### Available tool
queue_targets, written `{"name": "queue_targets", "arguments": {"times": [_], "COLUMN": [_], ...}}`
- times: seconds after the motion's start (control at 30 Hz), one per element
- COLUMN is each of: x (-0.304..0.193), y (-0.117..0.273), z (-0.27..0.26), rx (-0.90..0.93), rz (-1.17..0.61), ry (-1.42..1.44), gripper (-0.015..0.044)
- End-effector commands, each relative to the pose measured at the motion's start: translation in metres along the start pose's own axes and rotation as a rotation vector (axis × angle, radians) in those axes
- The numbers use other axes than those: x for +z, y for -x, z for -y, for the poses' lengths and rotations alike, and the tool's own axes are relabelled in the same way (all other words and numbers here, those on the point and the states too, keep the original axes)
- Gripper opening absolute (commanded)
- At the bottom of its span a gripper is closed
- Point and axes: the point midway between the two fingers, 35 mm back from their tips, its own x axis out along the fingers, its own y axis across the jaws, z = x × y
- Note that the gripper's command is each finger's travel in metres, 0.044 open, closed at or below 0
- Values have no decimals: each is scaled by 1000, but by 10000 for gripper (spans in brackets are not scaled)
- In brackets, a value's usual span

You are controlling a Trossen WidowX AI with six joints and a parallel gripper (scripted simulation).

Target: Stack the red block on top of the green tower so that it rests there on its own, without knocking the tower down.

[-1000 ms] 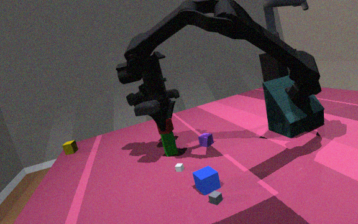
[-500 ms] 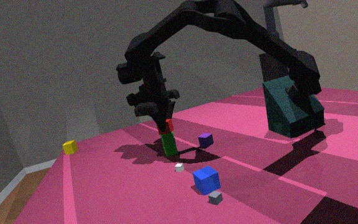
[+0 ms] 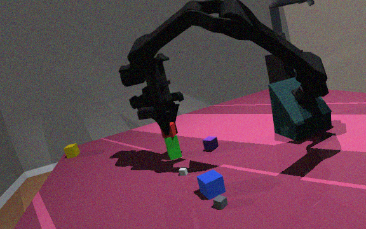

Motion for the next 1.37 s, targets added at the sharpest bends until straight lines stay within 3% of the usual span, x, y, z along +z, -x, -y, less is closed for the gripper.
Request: {"name": "queue_targets", "arguments": {"times": [0.0,0.07,0.63,1.33], "x": [0,0,0,0], "y": [-1,3,0,0], "z": [-1,-1,0,0], "rx": [2,2,0,0], "rz": [0,0,1,1], "ry": [0,0,1,1], "gripper": [0,0,440,440]}}
